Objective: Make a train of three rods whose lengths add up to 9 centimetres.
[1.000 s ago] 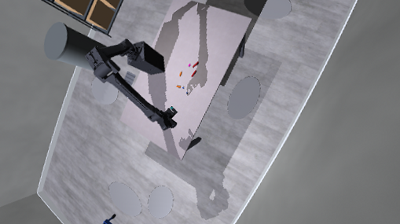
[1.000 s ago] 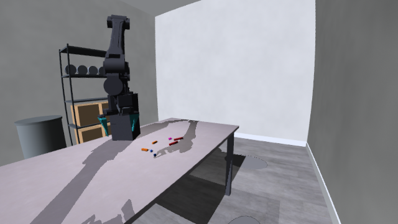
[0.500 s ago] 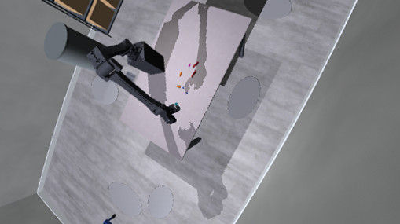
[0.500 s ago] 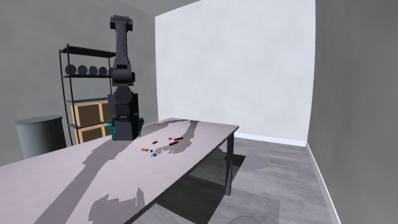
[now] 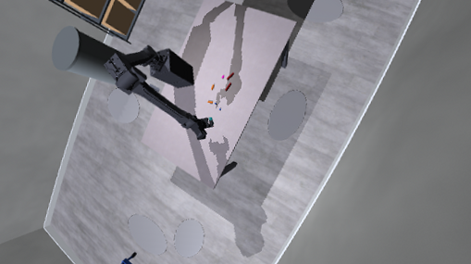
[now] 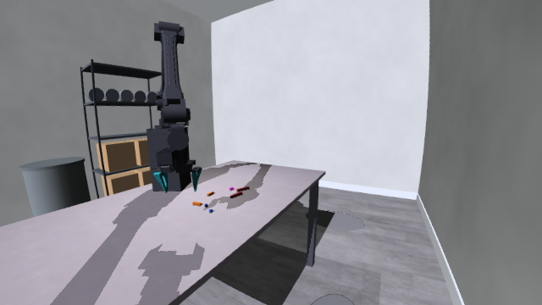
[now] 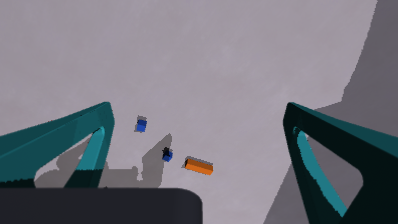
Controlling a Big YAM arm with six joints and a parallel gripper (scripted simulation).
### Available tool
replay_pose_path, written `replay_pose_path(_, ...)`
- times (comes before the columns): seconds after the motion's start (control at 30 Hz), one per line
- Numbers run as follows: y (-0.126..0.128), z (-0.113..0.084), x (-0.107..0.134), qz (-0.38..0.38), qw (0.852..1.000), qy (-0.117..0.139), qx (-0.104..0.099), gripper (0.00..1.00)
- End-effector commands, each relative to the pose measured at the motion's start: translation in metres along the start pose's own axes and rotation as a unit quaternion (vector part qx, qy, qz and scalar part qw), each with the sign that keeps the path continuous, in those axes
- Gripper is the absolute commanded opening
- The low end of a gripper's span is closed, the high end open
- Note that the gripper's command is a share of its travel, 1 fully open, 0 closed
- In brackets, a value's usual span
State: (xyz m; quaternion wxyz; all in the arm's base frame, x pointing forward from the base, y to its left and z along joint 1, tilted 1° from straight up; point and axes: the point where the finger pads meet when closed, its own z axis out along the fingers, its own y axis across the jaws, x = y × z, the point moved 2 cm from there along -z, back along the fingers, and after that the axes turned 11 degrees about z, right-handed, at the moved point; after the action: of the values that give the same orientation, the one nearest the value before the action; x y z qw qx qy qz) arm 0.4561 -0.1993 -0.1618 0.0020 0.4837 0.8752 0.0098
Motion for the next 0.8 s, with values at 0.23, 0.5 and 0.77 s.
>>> replay_pose_path(0.23, 0.0, 0.02, 0.034, 0.138, 0.99, -0.005, -0.002, 1.0)
replay_pose_path(0.5, -0.005, 0.031, 0.057, 0.212, 0.977, -0.004, -0.001, 1.0)
replay_pose_path(0.77, -0.014, 0.043, 0.088, 0.316, 0.949, -0.003, -0.001, 1.0)
